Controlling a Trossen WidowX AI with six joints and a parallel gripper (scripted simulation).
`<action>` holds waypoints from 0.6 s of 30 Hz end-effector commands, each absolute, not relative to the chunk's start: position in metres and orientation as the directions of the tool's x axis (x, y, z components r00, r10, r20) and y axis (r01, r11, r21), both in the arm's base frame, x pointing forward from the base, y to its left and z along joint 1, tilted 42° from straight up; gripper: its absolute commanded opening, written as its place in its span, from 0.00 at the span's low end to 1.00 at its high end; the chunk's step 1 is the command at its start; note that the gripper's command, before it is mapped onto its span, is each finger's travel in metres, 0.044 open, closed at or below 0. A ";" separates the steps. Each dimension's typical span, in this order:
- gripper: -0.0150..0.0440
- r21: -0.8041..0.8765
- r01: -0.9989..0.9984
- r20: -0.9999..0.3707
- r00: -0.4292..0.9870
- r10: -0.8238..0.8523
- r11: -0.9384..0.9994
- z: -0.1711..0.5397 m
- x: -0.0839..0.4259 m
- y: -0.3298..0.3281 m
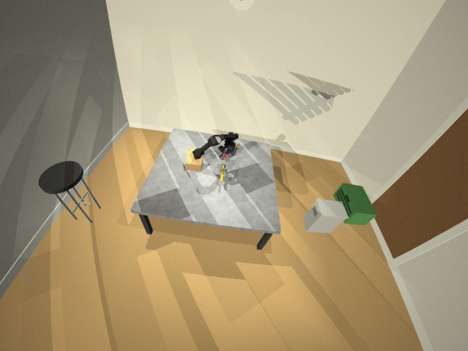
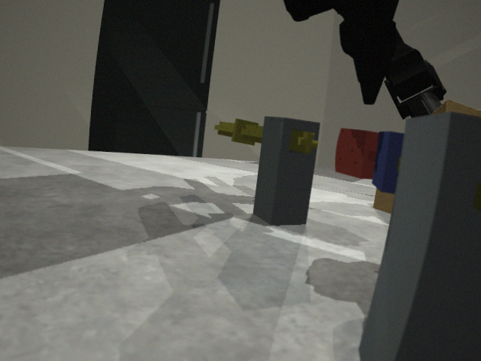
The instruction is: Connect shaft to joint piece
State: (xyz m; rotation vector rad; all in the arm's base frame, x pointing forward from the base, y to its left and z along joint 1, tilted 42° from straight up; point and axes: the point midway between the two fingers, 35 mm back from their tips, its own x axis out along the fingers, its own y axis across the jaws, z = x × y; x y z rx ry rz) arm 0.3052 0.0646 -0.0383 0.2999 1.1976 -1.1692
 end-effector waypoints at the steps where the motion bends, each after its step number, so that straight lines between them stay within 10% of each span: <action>1: 1.00 -0.443 0.725 -0.822 -0.092 -0.563 0.528 -0.029 0.308 0.076; 18: 1.00 -0.643 0.244 -0.760 -0.094 -0.643 0.726 0.011 0.307 0.110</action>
